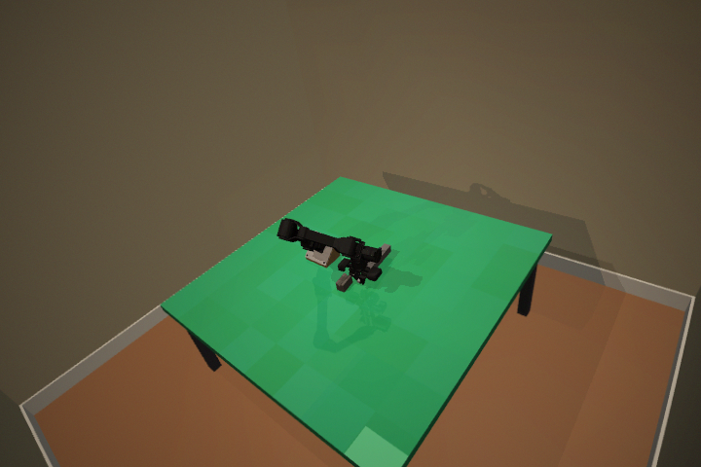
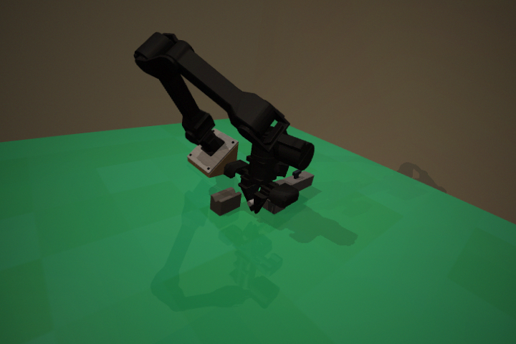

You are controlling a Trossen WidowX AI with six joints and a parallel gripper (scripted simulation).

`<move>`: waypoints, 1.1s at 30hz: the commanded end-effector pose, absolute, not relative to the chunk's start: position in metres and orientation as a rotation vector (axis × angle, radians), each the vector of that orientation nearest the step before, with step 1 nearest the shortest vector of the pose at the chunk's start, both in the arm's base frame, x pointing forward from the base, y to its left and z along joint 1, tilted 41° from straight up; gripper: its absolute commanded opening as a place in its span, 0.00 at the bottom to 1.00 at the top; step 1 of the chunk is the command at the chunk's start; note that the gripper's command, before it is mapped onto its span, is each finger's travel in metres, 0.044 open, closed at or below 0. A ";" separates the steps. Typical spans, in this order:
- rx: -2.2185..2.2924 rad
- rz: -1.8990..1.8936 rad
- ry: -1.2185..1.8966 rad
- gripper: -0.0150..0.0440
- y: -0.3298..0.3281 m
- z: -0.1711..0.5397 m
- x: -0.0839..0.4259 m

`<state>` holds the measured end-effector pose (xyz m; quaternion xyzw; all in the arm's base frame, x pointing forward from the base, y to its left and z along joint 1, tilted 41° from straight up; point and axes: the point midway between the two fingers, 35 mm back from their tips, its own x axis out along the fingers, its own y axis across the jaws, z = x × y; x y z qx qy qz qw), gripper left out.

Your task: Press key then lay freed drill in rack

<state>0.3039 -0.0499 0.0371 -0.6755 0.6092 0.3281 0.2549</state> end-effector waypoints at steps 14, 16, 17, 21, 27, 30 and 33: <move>-1.829 0.890 1.651 0.25 -0.062 0.050 0.306; -1.829 0.890 1.652 0.25 -0.064 0.053 0.307; -1.829 0.890 1.652 0.25 -0.065 0.054 0.307; -1.829 0.890 1.652 0.25 -0.070 0.059 0.308; -1.830 0.889 1.652 0.25 -0.075 0.064 0.309; -1.830 0.889 1.652 0.25 -0.078 0.068 0.310; -1.830 0.889 1.652 0.25 -0.082 0.071 0.311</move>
